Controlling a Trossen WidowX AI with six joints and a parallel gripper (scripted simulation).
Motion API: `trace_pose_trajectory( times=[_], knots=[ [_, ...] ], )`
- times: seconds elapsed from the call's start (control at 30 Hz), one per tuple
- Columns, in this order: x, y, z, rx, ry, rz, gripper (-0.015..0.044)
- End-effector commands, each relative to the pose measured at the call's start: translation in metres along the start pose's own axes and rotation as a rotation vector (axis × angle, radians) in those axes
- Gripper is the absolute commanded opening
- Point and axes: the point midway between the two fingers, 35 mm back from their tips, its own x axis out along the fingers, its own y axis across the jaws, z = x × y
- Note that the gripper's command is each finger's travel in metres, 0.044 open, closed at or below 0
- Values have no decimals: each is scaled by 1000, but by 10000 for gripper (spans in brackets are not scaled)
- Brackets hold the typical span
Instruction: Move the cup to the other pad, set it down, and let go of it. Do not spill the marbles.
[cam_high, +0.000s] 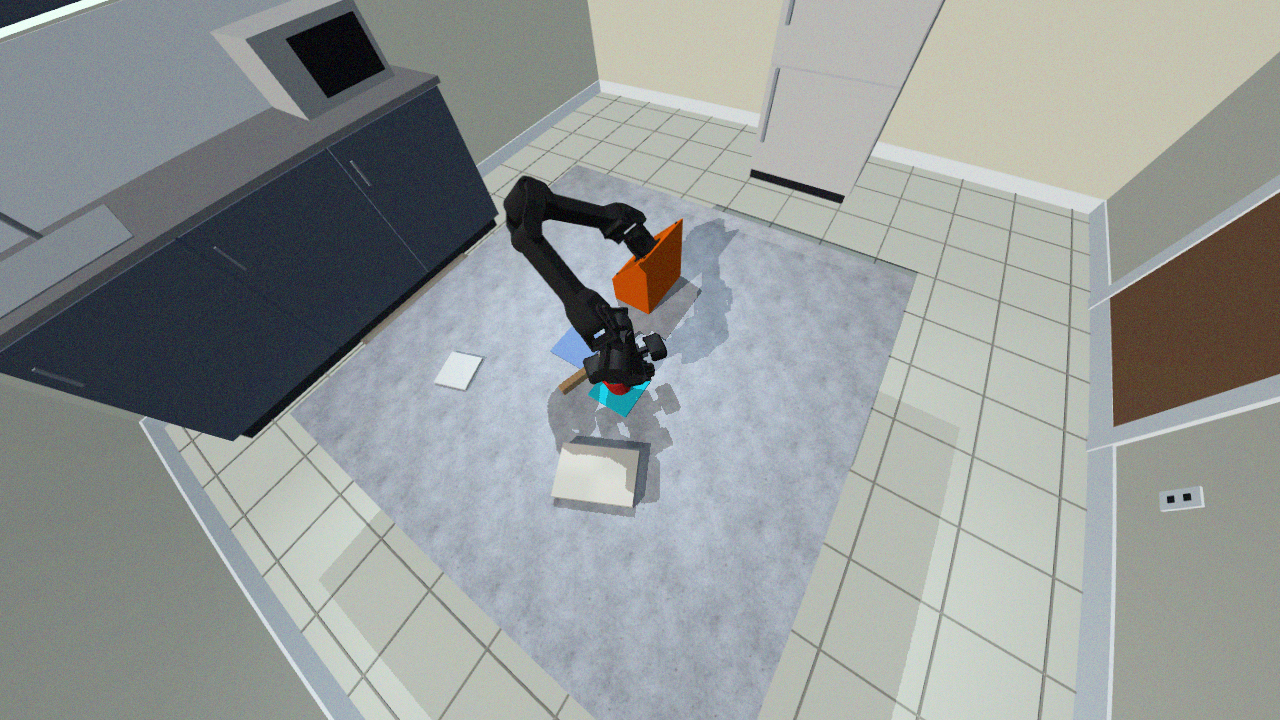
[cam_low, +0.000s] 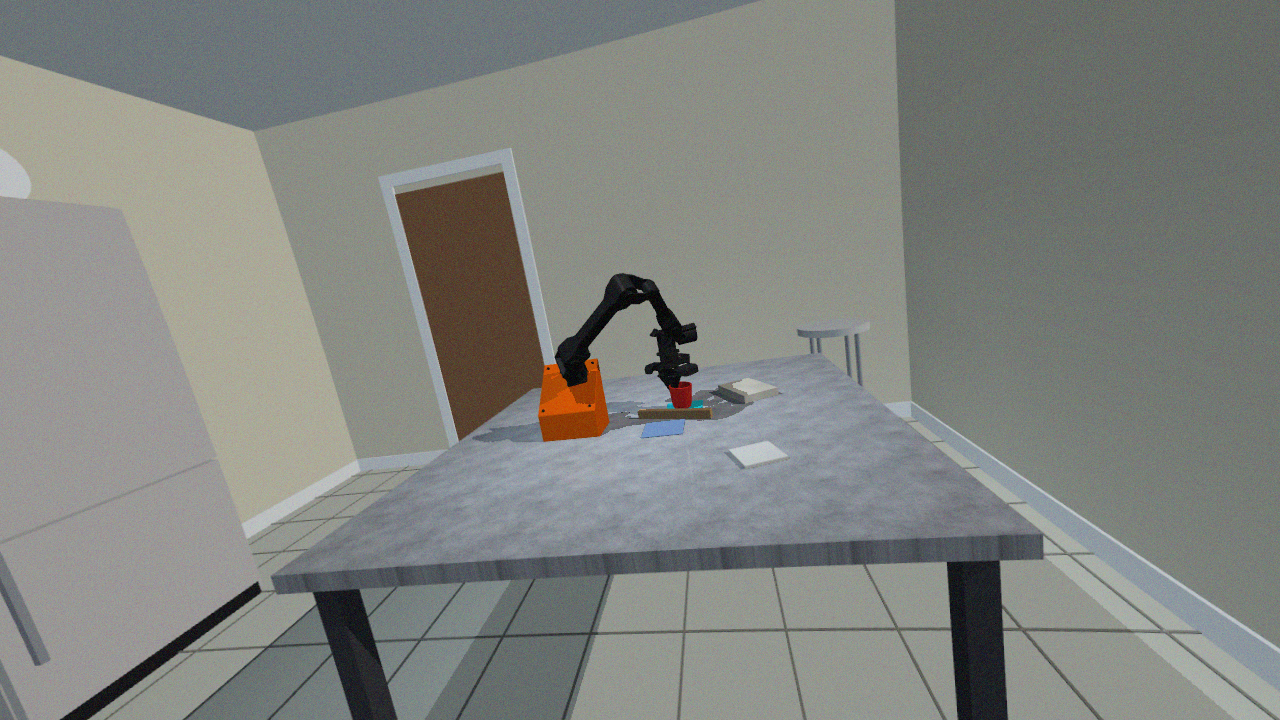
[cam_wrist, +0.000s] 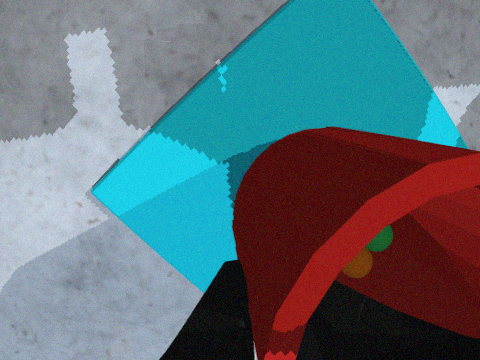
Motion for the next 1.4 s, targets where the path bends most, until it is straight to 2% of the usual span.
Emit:
trace_pose_trajectory(
  times=[0.0,0.23,0.4,0.7,1.37],
  knots=[
    [0,-1,0,2,-1,0,0],
    [0,-1,0,2,-1,0,0],
    [0,-1,0,2,-1,0,128],
    [-3,-1,0,2,-1,0,128],
    [-37,-1,2,-3,1,0,128]
  ],
)
